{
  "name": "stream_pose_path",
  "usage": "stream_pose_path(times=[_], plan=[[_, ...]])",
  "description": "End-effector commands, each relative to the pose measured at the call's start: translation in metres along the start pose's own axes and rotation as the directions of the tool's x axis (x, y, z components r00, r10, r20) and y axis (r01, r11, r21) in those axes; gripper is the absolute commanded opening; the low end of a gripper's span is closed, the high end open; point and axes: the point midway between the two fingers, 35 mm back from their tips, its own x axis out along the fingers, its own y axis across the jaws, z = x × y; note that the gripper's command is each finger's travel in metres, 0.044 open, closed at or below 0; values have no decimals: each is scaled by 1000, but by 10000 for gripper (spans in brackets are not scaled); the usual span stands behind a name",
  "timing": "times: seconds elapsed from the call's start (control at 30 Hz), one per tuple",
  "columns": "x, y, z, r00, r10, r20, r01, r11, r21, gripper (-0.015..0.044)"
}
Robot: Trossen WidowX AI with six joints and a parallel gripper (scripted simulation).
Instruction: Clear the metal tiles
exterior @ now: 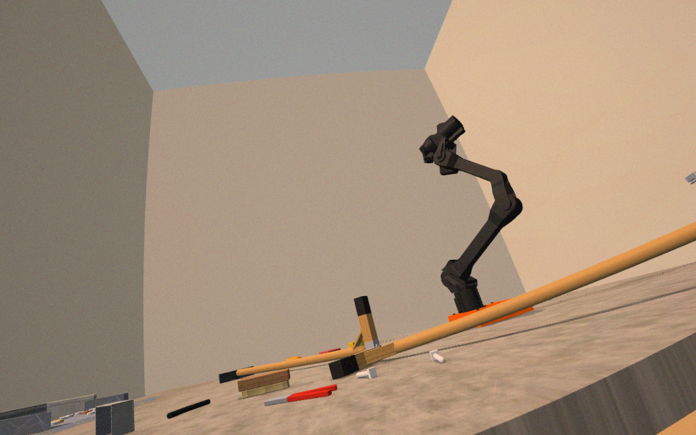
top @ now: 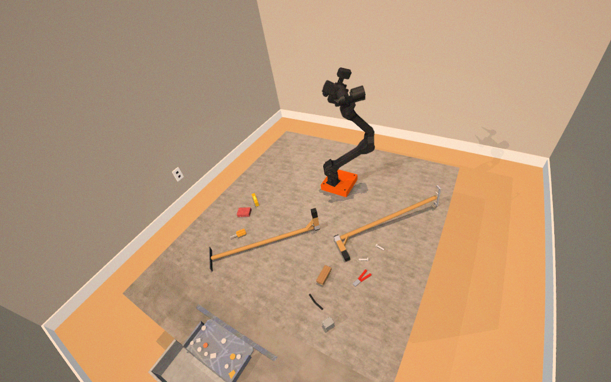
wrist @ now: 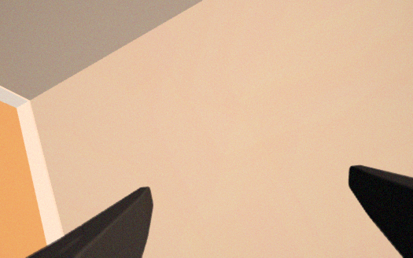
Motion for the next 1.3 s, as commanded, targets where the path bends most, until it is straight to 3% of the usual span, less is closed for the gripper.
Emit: stream_pose_path(times=[0.0, 0.67, 1.27], plan=[[-1, 0, -9, 999, 18, -27, -19, 1000, -12, 440], [10, 6, 51, 968, 20, 250, -43, 995, 88, 440], [-1, 14, 113, 847, 25, 531, -142, 973, 181, 440]])
